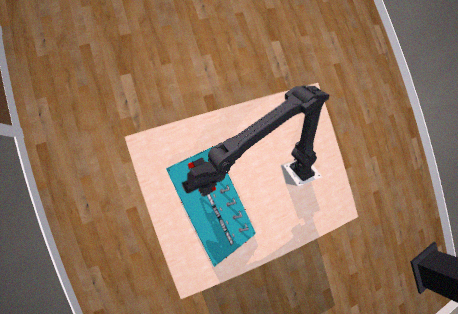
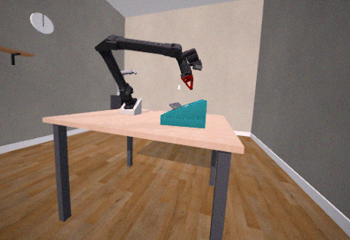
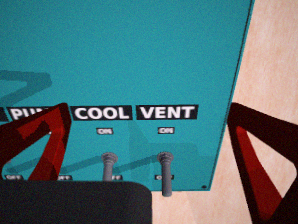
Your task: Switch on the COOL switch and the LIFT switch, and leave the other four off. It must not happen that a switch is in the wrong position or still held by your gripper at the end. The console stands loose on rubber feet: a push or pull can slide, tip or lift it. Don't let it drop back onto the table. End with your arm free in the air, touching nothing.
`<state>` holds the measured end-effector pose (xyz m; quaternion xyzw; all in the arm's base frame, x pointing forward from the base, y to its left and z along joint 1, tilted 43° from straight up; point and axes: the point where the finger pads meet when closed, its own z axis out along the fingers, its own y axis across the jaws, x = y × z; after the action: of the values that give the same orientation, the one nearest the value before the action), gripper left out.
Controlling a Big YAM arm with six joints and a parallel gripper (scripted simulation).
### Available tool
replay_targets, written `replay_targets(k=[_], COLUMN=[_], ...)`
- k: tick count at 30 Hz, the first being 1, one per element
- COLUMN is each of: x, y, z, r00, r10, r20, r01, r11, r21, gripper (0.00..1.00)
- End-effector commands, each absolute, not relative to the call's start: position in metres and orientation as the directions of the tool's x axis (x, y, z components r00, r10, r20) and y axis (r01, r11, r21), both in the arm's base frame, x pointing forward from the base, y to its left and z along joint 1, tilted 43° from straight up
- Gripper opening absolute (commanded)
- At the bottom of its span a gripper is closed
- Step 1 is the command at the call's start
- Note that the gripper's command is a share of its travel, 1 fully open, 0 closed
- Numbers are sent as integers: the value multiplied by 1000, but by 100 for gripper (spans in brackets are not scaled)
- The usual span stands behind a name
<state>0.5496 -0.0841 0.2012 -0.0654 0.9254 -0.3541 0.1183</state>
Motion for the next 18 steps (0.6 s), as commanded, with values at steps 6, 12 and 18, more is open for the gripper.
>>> replay_targets(k=[6, 12, 18], x=[560, 556, 557], y=[-101, -94, -94], z=[249, 241, 240], r00=[-950, -951, -951], r10=[-215, -230, -228], r20=[-225, -207, -207], r01=[-7, -31, -30], r11=[737, 737, 737], r21=[-675, -676, -676], gripper=[100, 100, 100])
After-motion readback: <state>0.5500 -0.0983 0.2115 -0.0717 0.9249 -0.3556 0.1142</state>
